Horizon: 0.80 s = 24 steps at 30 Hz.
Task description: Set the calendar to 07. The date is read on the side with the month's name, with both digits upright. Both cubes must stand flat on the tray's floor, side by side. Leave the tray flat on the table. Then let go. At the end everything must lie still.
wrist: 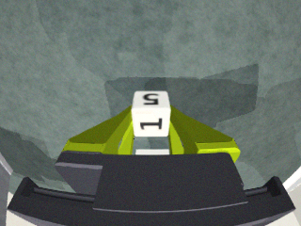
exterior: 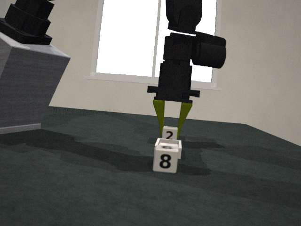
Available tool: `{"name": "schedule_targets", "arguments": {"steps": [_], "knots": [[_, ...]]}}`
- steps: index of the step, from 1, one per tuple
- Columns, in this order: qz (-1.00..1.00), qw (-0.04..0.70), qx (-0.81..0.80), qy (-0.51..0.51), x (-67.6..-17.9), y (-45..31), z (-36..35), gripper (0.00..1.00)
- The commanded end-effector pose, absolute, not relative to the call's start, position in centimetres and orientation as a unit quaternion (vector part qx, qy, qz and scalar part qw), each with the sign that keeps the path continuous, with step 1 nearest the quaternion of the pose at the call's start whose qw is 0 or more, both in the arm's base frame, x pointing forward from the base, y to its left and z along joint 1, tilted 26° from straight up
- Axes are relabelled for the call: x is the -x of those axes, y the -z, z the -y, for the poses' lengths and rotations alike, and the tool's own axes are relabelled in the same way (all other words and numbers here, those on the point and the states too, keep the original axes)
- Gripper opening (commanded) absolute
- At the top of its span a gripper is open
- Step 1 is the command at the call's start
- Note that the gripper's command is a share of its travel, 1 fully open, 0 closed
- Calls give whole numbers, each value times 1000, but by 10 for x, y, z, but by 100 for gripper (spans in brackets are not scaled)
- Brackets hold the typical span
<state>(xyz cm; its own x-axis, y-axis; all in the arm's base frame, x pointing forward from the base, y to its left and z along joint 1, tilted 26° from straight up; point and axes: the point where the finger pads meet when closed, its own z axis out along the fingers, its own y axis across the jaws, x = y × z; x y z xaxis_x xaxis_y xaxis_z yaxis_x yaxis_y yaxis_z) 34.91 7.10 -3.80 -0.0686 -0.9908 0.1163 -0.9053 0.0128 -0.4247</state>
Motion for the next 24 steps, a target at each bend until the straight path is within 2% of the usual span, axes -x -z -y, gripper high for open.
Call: {"name": "schedule_targets", "arguments": {"steps": [1,24], "knots": [[-701,120,673,203,-358,28,-74,26],[-701,134,669,206,-322,-73,-96,26]]}}
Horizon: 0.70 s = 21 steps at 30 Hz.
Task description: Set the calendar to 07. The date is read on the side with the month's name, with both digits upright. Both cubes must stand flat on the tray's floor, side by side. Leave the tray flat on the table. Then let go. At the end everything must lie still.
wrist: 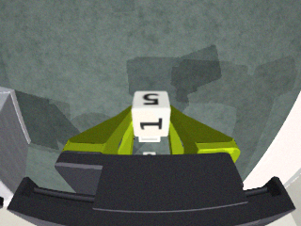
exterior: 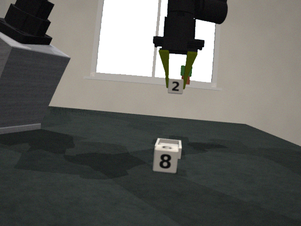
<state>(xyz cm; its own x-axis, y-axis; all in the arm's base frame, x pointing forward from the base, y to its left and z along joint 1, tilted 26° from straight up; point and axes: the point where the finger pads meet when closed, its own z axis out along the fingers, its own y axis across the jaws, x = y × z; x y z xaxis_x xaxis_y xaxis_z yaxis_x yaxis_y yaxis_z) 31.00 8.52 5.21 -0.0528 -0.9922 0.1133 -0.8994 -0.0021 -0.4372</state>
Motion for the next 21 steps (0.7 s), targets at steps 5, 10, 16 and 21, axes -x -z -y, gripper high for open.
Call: {"name": "schedule_targets", "arguments": {"steps": [5,10,16,21], "knots": [[-707,115,669,200,-316,-60,-88,26],[-708,127,664,205,-319,-67,-86,26],[-702,111,675,199,-302,-72,-16,26],[-699,124,671,212,-310,-92,4,26]]}}
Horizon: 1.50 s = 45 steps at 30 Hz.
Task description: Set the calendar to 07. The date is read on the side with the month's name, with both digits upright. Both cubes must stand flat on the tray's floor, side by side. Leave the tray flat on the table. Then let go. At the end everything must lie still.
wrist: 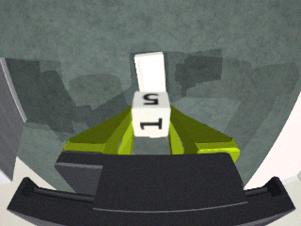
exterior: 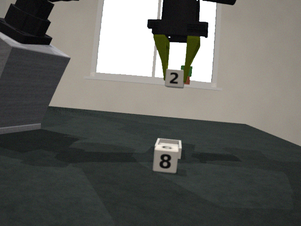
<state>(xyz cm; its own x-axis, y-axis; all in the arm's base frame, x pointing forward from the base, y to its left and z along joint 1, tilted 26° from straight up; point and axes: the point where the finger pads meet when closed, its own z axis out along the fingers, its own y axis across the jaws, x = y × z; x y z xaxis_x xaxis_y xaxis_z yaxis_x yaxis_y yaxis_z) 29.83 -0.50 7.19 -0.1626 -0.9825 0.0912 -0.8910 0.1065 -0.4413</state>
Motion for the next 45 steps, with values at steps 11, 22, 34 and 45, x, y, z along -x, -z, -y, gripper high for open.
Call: {"name": "schedule_targets", "arguments": {"steps": [11,22,34,45], "knots": [[-698,121,674,210,-309,-87,3,26],[-699,111,677,201,-306,-64,4,26],[-701,110,675,201,-321,-29,12,26],[-700,109,677,199,-326,-12,13,26]]}}
